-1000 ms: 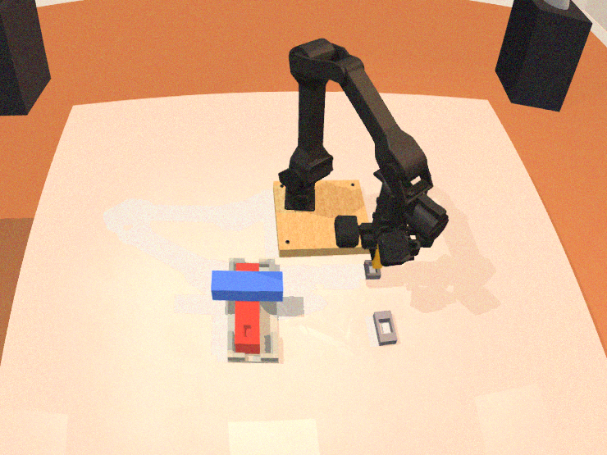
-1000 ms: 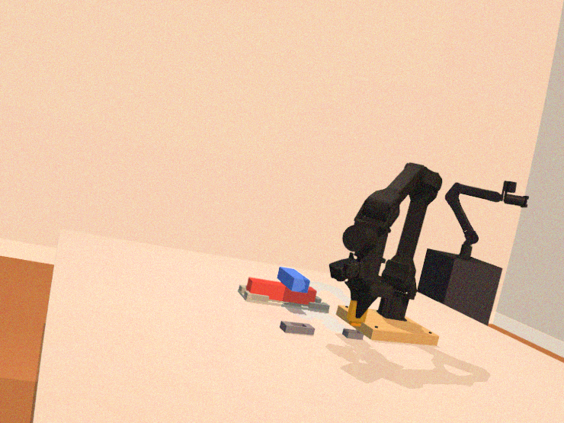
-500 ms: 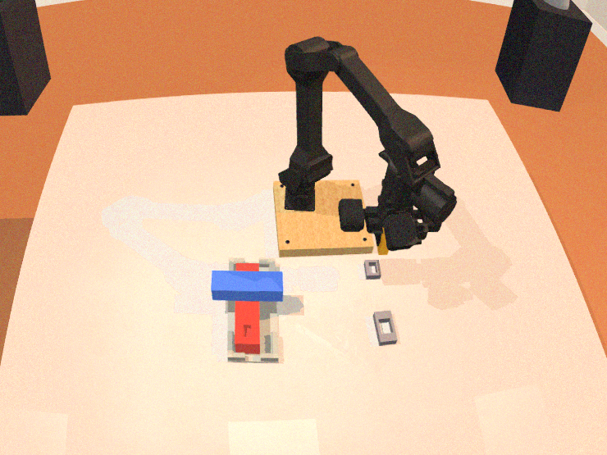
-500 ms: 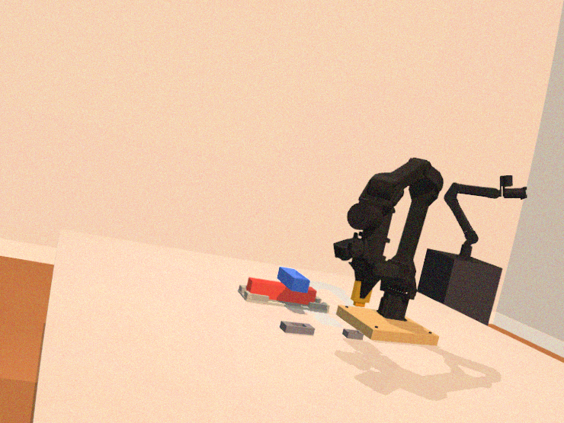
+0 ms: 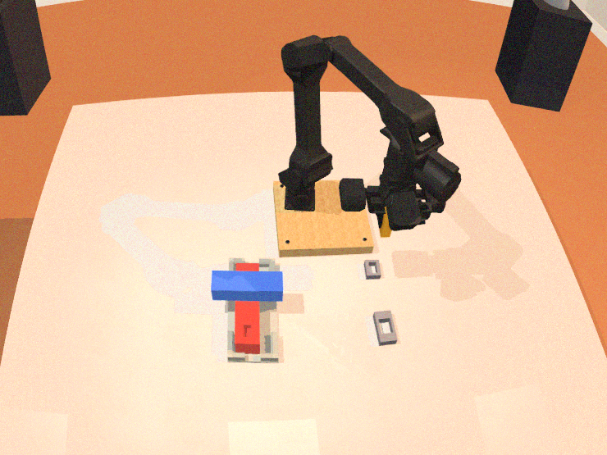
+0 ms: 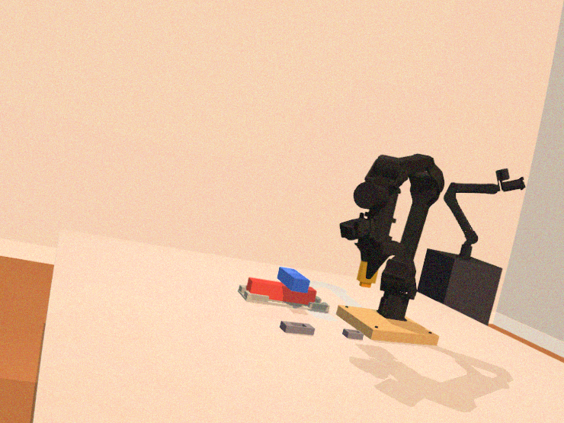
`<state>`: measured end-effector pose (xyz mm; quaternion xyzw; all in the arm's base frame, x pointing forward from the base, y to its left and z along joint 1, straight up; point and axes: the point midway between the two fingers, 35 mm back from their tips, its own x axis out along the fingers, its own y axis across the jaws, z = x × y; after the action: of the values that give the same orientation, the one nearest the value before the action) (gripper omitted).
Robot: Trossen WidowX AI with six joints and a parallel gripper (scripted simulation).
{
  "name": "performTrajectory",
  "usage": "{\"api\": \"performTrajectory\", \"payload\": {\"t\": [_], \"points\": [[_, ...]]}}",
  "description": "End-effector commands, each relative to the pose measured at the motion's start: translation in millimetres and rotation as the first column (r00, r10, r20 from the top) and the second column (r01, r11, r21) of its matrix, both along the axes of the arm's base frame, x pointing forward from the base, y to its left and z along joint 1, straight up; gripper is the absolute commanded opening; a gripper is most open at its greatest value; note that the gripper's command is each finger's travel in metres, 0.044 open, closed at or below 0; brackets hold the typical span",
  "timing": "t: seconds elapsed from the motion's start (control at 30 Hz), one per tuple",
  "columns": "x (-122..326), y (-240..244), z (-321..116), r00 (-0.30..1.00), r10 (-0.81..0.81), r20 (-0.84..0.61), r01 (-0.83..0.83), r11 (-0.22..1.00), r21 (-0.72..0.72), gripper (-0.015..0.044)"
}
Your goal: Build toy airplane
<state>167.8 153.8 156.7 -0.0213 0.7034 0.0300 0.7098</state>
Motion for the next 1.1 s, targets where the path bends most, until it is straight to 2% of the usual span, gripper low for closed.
{"api": "performTrajectory", "payload": {"t": [0.0, 1.07], "points": [[-2, -1, 11, 1.000, 0.001, 0.007, -0.001, 1.000, 0.011, 0.0000], [54, -28, 4, 0.998, -0.056, 0.006, 0.056, 0.998, 0.017, 0.0000]]}}
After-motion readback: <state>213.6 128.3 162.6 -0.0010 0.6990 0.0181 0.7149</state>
